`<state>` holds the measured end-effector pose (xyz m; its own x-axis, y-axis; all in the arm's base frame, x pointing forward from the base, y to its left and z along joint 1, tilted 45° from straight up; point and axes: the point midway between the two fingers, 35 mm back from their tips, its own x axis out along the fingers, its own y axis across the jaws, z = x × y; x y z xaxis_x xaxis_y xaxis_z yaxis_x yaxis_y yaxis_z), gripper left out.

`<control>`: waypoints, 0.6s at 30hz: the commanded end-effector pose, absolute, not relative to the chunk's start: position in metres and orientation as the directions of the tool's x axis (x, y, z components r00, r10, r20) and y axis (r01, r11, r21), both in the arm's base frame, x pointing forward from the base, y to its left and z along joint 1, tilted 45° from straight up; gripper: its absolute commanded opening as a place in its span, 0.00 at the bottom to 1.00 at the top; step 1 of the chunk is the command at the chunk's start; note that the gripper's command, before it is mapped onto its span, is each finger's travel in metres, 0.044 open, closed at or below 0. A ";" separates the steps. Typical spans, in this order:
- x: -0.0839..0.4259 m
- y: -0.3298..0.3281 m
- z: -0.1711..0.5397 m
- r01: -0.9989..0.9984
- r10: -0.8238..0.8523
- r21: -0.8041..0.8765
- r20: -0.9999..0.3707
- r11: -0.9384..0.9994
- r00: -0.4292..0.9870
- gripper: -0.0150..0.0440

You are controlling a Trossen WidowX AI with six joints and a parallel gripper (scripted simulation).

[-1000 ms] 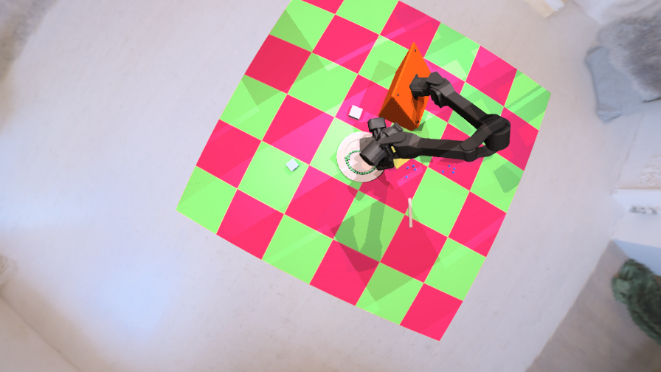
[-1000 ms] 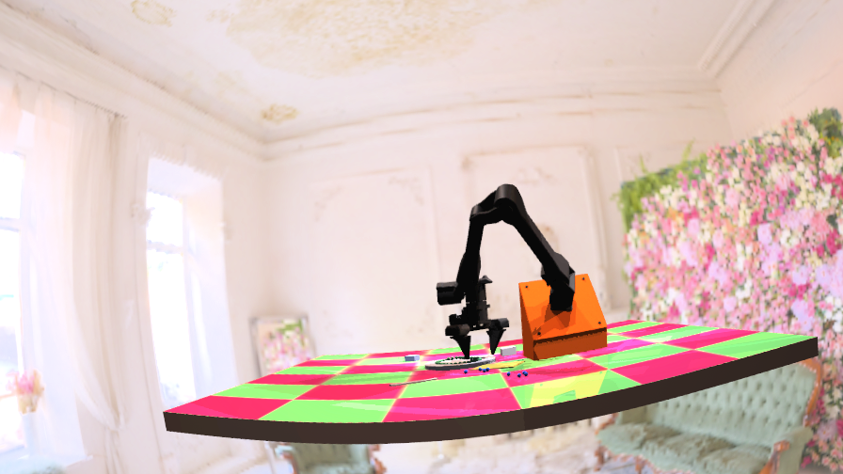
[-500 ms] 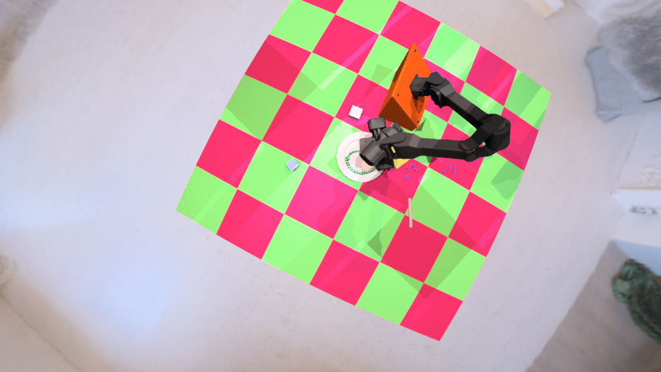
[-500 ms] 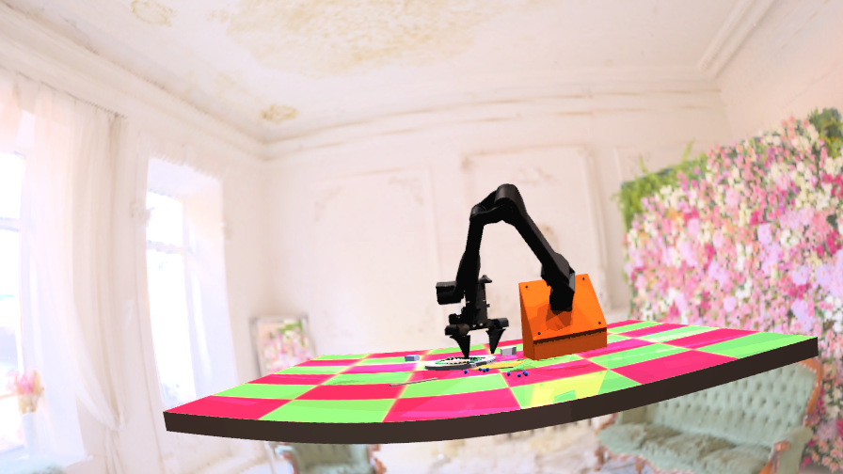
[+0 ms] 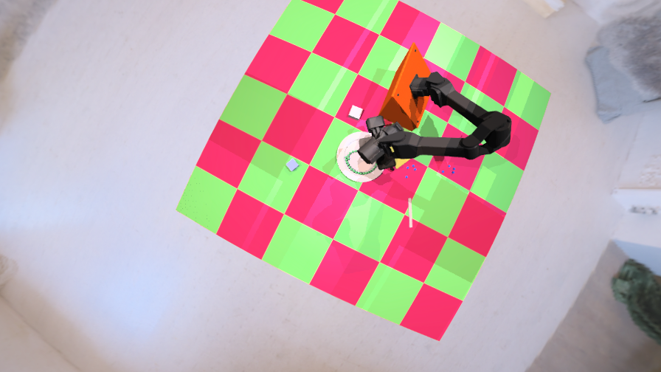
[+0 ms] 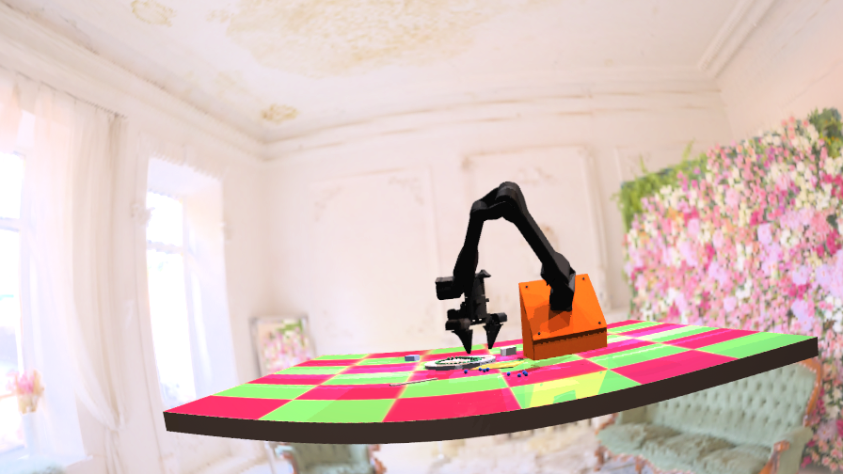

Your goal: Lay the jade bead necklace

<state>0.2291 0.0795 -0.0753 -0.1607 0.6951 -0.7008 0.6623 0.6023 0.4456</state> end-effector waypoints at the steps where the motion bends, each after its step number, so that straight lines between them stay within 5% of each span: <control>1: 0.240 0.065 -0.065 0.603 0.692 0.489 -0.707 0.630 -0.149 0.64; 5: 0.240 0.065 -0.065 0.603 0.692 0.489 -0.707 0.630 -0.149 0.47; 18: 0.239 0.075 -0.074 0.601 0.691 0.492 -0.708 0.629 -0.143 0.46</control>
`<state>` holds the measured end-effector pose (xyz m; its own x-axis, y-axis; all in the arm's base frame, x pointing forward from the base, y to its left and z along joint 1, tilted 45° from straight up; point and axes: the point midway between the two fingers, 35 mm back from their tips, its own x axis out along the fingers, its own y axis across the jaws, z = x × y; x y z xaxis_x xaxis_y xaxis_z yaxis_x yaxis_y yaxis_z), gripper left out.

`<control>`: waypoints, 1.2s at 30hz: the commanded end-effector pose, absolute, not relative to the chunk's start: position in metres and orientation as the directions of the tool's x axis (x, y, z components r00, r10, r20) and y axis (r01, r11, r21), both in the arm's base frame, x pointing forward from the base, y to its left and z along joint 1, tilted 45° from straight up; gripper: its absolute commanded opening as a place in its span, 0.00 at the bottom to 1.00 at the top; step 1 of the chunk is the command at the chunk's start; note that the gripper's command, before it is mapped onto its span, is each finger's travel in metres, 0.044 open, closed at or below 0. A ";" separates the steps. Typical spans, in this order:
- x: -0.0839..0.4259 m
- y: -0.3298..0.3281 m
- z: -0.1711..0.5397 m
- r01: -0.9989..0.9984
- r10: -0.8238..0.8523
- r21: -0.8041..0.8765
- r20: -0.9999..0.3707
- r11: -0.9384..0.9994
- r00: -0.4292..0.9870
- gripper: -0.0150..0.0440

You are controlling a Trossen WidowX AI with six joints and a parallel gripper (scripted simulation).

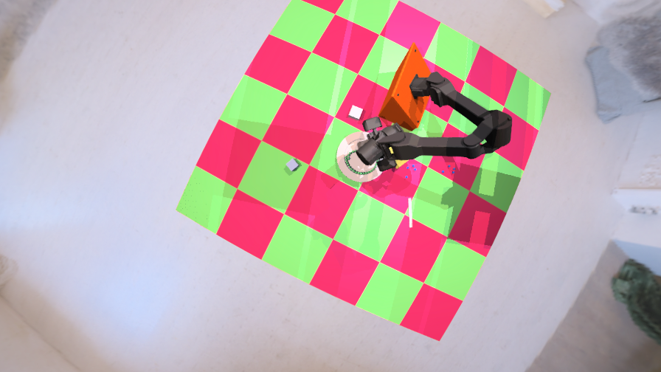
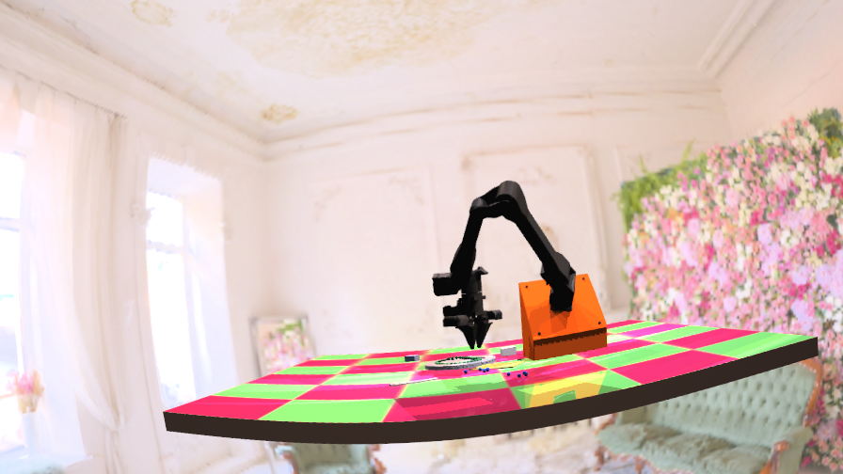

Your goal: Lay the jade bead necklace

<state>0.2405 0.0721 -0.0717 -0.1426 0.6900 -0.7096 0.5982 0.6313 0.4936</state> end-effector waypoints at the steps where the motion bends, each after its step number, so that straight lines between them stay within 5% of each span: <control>1: 0.239 0.076 -0.075 0.601 0.691 0.492 -0.708 0.629 -0.144 0.46; 24: 0.233 0.094 -0.093 0.603 0.693 0.490 -0.705 0.629 -0.150 0.46; 29: 0.236 0.092 -0.092 0.597 0.689 0.493 -0.709 0.634 -0.147 0.25; 36: 0.236 0.092 -0.092 0.597 0.689 0.493 -0.709 0.634 -0.147 0.25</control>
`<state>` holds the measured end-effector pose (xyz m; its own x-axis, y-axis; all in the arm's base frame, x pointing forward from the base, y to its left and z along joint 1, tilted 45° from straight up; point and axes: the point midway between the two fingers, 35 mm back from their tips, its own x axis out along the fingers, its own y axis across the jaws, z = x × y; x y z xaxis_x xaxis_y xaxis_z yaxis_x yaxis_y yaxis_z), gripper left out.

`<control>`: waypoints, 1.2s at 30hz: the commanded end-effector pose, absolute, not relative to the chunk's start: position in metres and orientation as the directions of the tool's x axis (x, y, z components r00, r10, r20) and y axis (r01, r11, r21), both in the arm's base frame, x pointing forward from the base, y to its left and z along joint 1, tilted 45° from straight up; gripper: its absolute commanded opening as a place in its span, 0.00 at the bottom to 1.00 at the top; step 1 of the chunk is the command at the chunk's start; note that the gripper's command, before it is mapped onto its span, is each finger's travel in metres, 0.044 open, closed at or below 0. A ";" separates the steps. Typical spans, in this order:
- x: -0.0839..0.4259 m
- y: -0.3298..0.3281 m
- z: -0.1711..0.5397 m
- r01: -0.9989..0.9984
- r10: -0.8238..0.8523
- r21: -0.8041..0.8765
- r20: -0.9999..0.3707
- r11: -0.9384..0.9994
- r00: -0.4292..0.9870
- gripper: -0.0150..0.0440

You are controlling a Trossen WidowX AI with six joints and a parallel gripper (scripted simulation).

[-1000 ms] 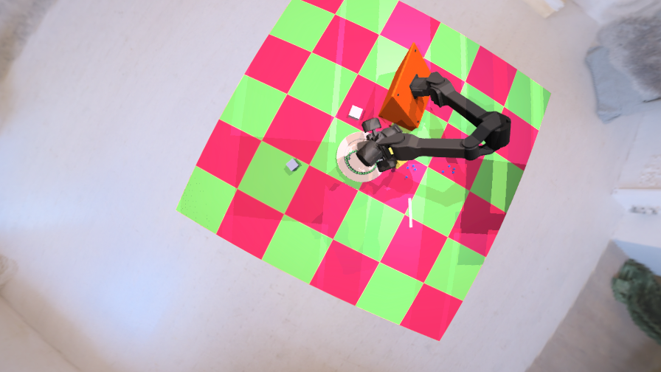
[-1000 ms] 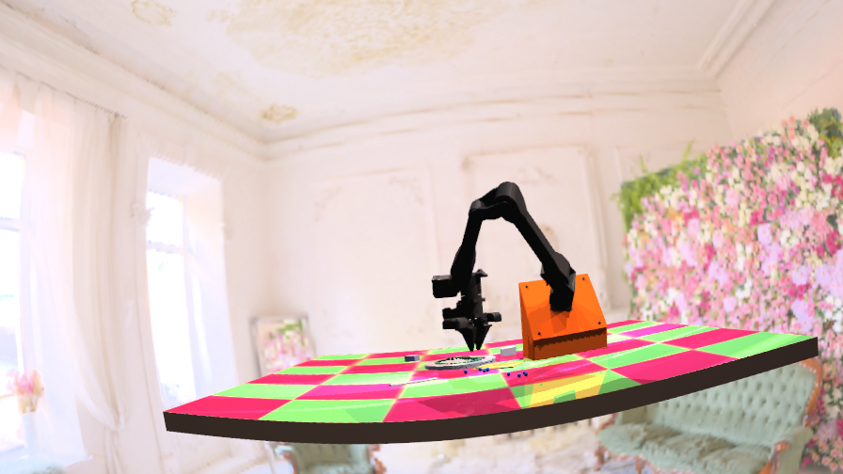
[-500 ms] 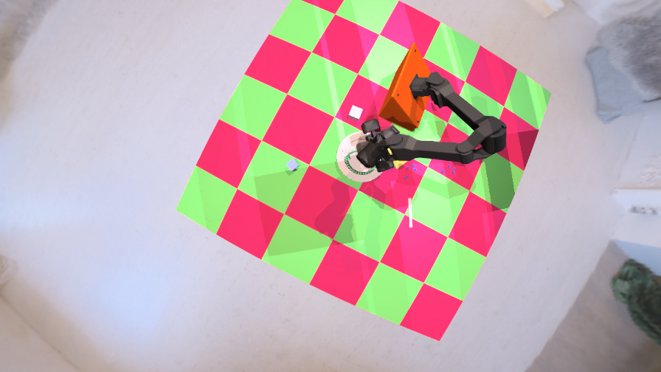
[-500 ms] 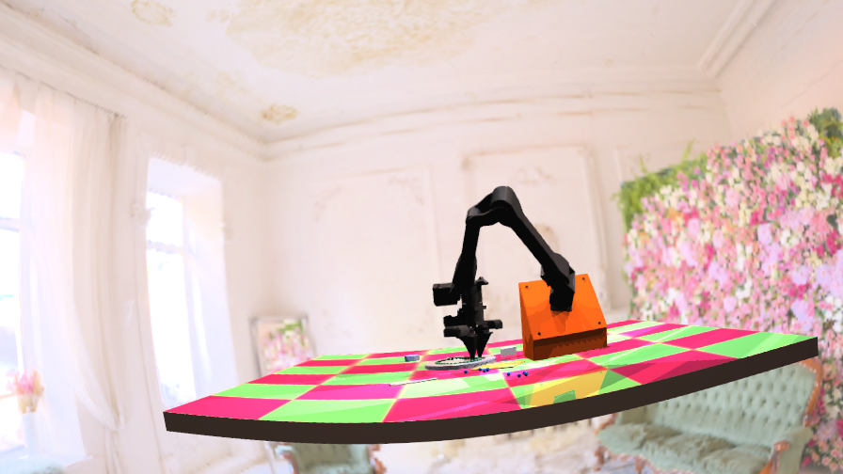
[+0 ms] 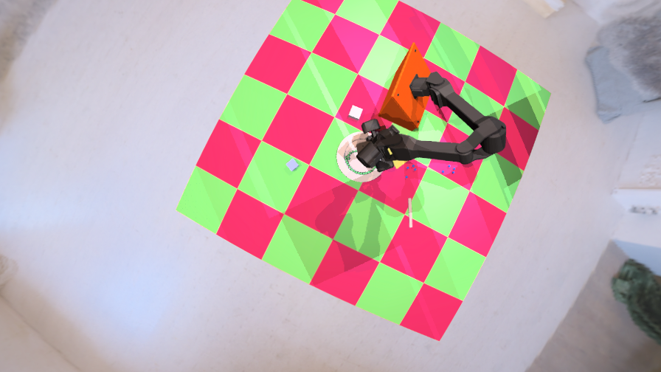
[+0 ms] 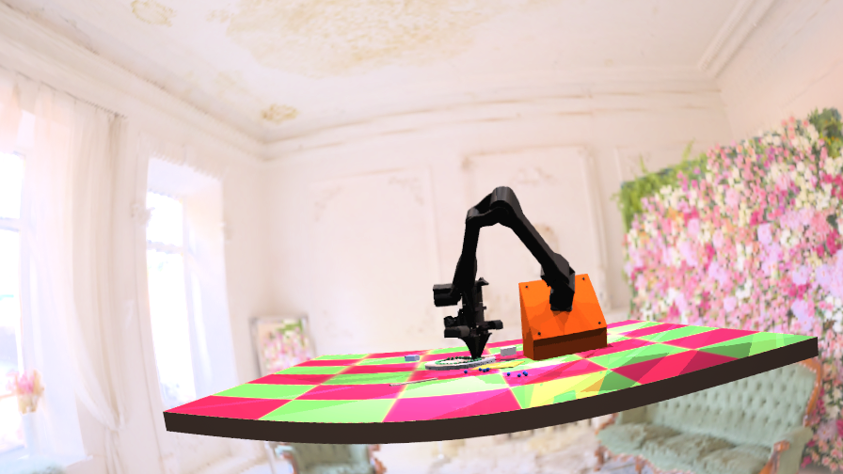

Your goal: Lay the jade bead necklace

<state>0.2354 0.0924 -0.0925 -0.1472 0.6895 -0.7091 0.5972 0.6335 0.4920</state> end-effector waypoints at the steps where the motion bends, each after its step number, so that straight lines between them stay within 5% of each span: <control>1: 0.236 0.092 -0.092 0.597 0.689 0.493 -0.709 0.634 -0.147 0.25; 36: 0.233 0.088 -0.088 0.603 0.693 0.490 -0.705 0.629 -0.150 0.25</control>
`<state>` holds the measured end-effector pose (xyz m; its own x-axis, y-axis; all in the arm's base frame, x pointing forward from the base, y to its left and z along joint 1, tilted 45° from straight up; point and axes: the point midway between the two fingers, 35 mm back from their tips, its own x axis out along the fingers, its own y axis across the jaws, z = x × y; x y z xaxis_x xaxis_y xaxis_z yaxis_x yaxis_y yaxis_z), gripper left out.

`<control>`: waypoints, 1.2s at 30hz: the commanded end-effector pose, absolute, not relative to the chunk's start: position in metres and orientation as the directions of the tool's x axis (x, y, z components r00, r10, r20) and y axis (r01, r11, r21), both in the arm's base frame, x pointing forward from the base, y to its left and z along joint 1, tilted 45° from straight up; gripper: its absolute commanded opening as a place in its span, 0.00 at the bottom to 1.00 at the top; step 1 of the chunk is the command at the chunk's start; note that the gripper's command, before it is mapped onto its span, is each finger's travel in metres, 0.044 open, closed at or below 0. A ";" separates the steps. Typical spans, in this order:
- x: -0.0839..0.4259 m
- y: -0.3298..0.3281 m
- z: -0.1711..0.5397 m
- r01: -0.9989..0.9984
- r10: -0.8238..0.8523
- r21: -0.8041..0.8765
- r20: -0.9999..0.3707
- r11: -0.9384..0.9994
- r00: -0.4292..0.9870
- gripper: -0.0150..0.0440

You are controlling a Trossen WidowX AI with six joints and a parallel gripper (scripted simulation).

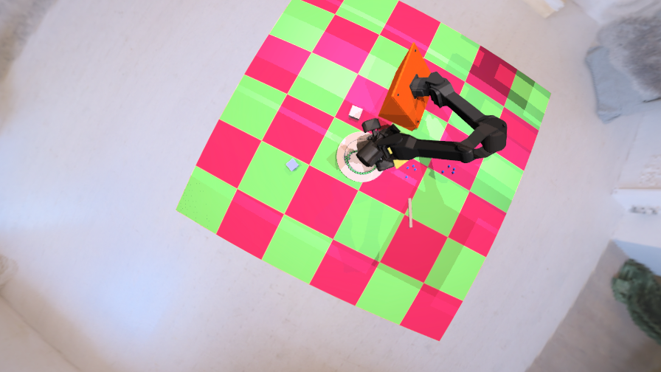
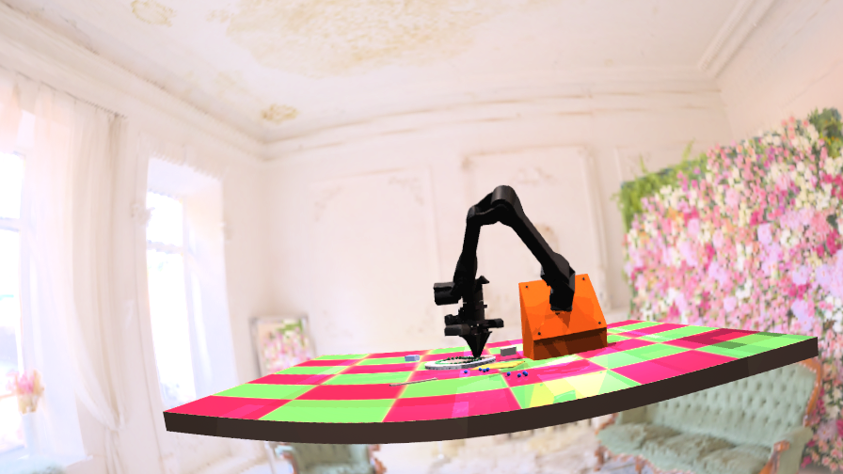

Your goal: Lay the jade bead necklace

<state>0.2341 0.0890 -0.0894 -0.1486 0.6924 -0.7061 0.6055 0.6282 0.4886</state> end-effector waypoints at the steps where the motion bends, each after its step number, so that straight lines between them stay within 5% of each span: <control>1: 0.231 0.087 -0.088 0.603 0.693 0.490 -0.706 0.629 -0.150 0.25; 25: 0.220 0.089 -0.095 0.603 0.693 0.490 -0.705 0.629 -0.150 0.25; 36: 0.223 0.087 -0.094 0.599 0.692 0.495 -0.707 0.630 -0.143 0.74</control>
